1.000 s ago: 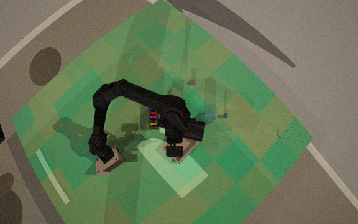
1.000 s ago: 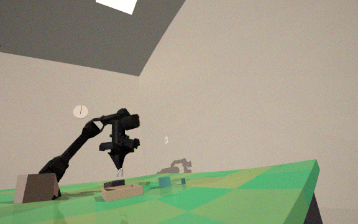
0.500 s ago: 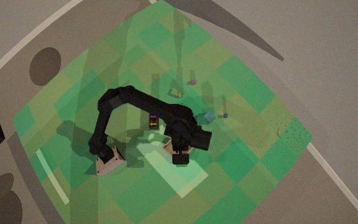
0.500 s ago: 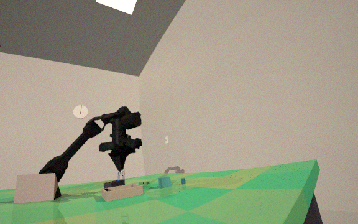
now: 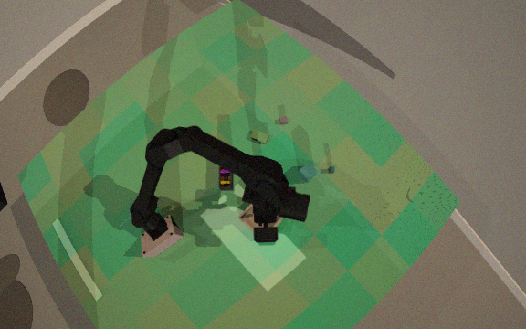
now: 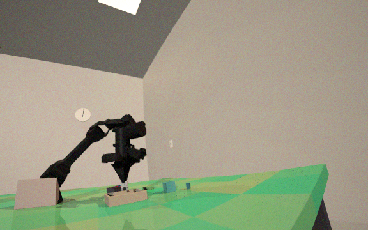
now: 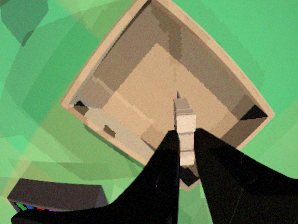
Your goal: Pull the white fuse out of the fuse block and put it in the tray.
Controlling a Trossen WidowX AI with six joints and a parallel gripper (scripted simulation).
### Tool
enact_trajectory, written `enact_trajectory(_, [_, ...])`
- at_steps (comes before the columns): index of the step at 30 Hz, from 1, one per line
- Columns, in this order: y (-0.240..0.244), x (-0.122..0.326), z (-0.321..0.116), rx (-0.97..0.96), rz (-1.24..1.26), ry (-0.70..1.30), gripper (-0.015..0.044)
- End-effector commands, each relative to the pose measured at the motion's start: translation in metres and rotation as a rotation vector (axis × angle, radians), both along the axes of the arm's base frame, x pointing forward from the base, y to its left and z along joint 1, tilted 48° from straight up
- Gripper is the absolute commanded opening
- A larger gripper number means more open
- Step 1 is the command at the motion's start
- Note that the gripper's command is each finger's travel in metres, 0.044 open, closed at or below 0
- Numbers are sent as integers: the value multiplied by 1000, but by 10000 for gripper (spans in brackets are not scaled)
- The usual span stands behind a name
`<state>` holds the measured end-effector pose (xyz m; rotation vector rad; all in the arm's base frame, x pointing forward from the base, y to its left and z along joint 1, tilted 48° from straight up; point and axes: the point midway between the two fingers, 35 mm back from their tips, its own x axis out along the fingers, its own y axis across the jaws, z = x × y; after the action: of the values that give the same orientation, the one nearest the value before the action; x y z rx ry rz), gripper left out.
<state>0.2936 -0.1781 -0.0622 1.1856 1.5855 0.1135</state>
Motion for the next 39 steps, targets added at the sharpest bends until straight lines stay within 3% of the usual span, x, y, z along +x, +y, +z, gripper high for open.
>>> enact_trajectory(1, [6,0,-4,4,-4,2,0])
enact_trajectory(5, [9,1,-7,4,-4,2,0])
enact_trajectory(18, [4,0,-3,1,1,1,330])
enact_trajectory(23, [-20,-4,20,3,-4,3,330])
enact_trajectory(39, [-19,-4,19,7,-9,6,330])
